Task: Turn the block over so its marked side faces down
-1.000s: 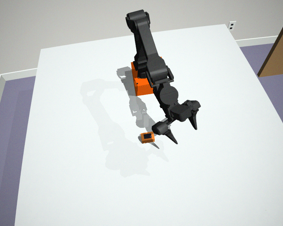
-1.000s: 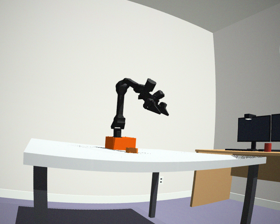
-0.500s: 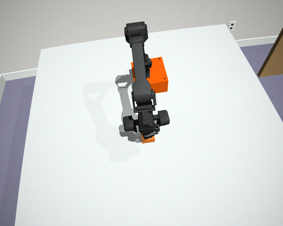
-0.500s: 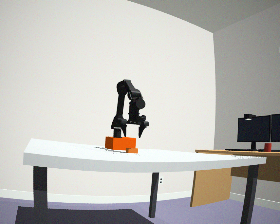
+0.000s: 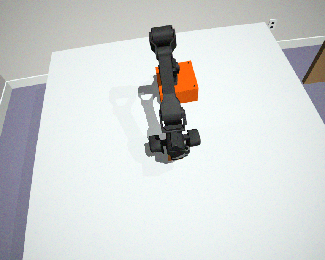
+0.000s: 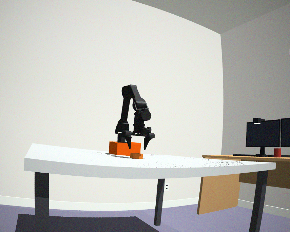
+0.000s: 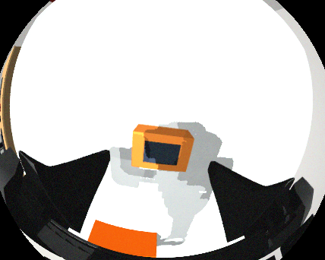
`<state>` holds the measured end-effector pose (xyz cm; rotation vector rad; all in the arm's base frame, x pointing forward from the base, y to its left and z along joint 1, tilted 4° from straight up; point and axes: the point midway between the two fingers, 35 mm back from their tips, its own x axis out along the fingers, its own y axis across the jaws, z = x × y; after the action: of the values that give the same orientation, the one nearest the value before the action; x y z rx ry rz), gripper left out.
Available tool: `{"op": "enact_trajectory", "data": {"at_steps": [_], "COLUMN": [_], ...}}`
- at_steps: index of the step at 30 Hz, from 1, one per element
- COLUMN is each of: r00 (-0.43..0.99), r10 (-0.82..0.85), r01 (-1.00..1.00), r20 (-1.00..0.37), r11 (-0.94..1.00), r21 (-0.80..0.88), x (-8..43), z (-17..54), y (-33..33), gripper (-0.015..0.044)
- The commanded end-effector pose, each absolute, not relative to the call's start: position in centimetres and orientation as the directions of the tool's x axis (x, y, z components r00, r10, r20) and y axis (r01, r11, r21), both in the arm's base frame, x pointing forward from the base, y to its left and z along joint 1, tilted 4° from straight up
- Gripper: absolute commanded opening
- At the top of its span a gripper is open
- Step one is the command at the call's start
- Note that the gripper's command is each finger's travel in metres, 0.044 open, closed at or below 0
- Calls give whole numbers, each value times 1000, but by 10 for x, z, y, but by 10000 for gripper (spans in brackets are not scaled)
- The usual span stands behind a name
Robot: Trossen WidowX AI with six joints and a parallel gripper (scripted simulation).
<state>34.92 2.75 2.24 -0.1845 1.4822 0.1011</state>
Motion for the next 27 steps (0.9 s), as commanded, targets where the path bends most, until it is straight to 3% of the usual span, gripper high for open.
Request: {"op": "enact_trajectory", "data": {"at_steps": [1,23,27], "r00": [78,78,78], "r10": [-52,-53,-53], "r01": [-174,-174,-174], "r20": [-996,-996,-996], "r11": [983,983,983], "r21": [-65,-66,-66], "x": [347,349,349], "z": [15,-17,-17], "y": [27,25,25], "gripper": [440,440,335]}}
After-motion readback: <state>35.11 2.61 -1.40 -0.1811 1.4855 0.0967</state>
